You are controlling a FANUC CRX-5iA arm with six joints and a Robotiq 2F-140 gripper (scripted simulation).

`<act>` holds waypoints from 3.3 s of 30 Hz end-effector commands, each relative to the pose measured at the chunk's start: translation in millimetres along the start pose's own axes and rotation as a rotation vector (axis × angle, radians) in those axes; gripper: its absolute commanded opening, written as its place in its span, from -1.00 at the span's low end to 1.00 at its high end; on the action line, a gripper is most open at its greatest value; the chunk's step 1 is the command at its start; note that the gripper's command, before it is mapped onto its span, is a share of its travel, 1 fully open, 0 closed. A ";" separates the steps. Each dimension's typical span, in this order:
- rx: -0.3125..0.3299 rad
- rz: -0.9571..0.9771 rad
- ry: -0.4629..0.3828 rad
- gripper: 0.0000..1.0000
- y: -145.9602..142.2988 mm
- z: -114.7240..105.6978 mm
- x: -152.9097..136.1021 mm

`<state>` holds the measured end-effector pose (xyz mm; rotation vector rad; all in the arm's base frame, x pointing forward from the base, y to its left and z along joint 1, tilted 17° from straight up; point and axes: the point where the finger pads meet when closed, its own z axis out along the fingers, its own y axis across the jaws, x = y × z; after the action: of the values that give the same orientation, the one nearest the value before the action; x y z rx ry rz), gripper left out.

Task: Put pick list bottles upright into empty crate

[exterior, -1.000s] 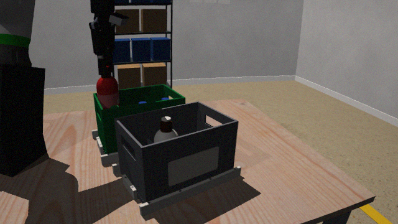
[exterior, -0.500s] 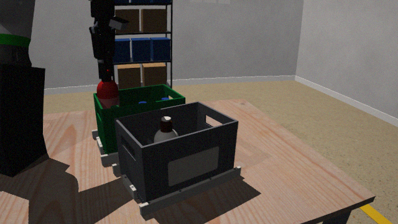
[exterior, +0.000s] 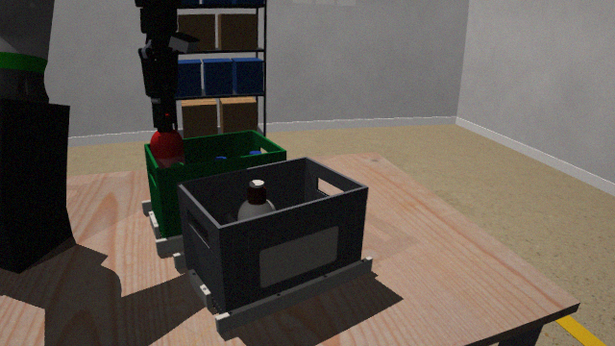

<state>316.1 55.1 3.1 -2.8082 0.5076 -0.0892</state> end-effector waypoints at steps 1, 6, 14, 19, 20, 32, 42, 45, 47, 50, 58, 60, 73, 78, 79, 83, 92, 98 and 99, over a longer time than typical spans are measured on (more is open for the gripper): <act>0.000 0.000 0.001 -0.80 -0.2 2.0 0.7; 0.000 0.000 0.001 -0.80 -0.2 7.0 0.7; 0.000 0.000 0.001 -0.80 -0.2 13.0 0.7; 0.000 0.000 0.001 -0.80 -0.2 18.0 0.7; 0.000 0.000 0.001 -0.80 -0.2 19.0 0.7; 0.000 0.000 0.001 -0.80 -0.2 29.0 0.7; 0.000 0.000 0.001 -0.80 -0.2 38.0 0.7; 0.000 0.000 0.001 -0.80 -0.2 40.0 0.7; 0.000 0.000 0.001 -0.80 -0.2 42.0 0.7; 0.000 0.000 0.001 -0.80 -0.2 45.0 0.7; 0.000 0.000 0.001 -0.80 -0.2 53.0 0.7; 0.000 0.000 0.001 -0.80 -0.2 53.0 0.7; 0.000 0.000 0.001 -0.80 -0.3 61.0 0.6; 0.000 0.000 0.001 -0.80 -0.3 62.5 0.7; 0.000 0.000 0.001 -0.80 -0.3 63.0 0.7; 0.000 0.000 0.001 -0.80 -0.3 65.0 0.6; 0.000 0.000 0.001 -0.80 -0.3 69.5 0.6; 0.000 0.000 0.001 -0.80 -0.3 71.5 0.6; 0.000 0.000 0.001 -0.80 -0.3 72.0 0.6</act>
<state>324.0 74.3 -65.5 -2.8082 0.5076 -0.0893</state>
